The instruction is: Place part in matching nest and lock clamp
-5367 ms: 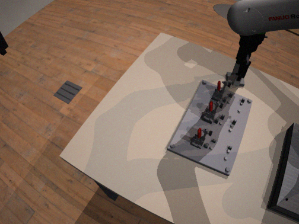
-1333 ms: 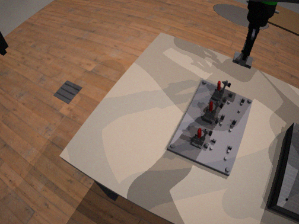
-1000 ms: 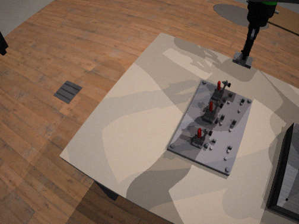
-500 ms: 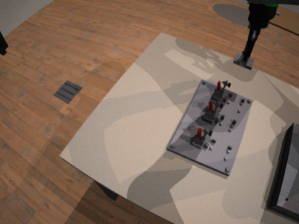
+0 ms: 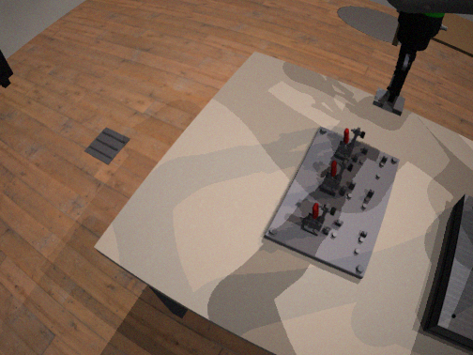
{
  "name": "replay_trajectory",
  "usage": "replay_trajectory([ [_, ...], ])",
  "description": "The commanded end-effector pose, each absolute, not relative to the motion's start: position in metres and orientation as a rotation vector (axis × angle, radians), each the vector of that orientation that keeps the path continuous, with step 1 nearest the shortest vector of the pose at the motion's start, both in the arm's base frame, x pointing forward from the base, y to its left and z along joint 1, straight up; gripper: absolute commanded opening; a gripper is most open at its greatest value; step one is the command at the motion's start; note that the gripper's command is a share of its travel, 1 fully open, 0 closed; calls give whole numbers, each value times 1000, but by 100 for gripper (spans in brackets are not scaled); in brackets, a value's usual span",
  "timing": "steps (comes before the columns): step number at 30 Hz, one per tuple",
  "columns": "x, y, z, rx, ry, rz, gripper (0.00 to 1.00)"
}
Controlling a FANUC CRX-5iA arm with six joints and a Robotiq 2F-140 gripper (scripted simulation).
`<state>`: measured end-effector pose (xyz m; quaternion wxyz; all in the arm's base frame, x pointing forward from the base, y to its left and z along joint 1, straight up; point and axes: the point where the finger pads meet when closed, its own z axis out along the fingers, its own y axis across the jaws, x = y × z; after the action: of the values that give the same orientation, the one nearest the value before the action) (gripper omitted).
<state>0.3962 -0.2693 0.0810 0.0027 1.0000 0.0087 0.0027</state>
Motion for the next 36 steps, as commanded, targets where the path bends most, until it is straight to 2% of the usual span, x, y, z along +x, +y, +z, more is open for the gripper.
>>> replay_trajectory([
  [1, 392, -270, 78, 3136, 27, 9, 0],
  [36, 377, -270, 67, 3136, 27, 9, 0],
])
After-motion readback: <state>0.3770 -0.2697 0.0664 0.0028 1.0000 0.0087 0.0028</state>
